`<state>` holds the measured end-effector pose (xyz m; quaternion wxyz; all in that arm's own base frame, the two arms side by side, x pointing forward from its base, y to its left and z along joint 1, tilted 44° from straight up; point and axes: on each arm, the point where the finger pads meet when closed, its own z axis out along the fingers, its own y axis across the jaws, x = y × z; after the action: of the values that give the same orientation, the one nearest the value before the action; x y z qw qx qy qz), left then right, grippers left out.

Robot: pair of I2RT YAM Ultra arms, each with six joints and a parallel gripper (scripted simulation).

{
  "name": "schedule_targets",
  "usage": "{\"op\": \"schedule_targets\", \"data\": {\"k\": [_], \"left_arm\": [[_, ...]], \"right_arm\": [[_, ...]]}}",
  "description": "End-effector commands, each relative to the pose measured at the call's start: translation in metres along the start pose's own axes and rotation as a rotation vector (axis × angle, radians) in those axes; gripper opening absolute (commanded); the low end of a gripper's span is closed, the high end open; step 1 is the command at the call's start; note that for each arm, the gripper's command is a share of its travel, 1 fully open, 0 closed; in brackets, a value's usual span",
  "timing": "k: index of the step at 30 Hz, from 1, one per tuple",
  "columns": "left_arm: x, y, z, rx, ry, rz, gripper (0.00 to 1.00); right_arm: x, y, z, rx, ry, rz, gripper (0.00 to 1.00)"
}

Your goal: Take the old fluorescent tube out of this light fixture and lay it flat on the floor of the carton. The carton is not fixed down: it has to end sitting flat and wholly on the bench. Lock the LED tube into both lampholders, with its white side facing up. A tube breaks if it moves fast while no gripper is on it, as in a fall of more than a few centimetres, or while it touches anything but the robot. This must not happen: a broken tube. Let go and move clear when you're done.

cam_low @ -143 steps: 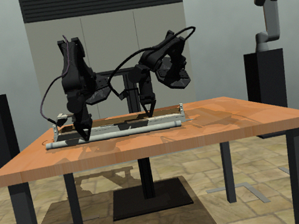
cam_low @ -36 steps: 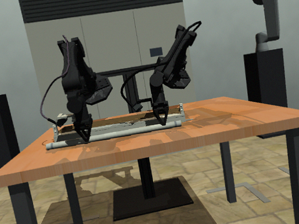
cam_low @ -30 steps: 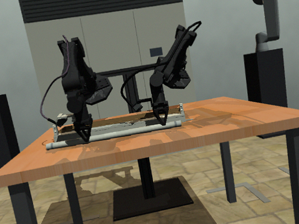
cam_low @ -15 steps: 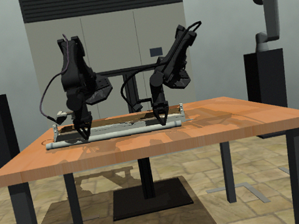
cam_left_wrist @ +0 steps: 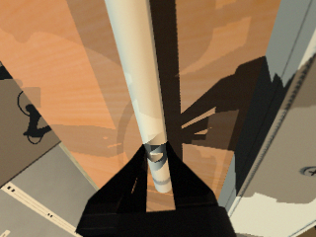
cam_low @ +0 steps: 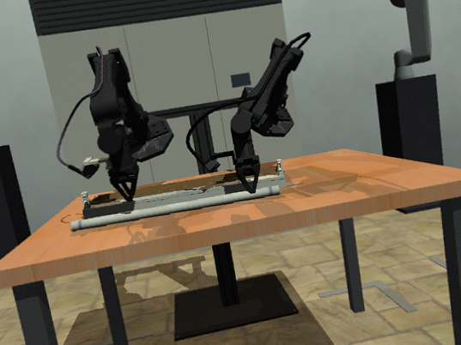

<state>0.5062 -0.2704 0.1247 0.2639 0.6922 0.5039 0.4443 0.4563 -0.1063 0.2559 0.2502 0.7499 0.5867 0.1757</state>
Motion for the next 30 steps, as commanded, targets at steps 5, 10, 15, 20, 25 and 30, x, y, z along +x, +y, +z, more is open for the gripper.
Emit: {"op": "schedule_targets", "data": {"k": [5, 10, 15, 20, 25, 30], "left_arm": [[-0.010, 0.021, -0.012, -0.038, -0.032, -0.013, 0.11], [-0.010, 0.021, -0.012, -0.038, -0.032, -0.013, 0.11], [-0.010, 0.021, -0.012, -0.038, -0.032, -0.013, 0.11], [-0.010, 0.021, -0.012, -0.038, -0.032, -0.013, 0.11], [-0.010, 0.021, -0.012, -0.038, -0.032, -0.013, 0.11], [-0.010, 0.021, -0.012, -0.038, -0.032, -0.013, 0.11]], "right_arm": [[-0.007, -0.002, -0.006, 0.010, -0.023, 0.016, 0.49], [-0.004, 0.007, -0.008, -0.081, -0.020, 0.005, 0.49], [0.003, 0.020, -0.009, -0.259, -0.015, -0.010, 0.49], [-0.005, 0.005, -0.009, -0.240, -0.027, -0.001, 0.49], [-0.003, 0.008, -0.011, -0.333, -0.026, -0.001, 0.49], [0.000, 0.003, -0.015, -0.451, -0.024, -0.003, 0.49]]}}
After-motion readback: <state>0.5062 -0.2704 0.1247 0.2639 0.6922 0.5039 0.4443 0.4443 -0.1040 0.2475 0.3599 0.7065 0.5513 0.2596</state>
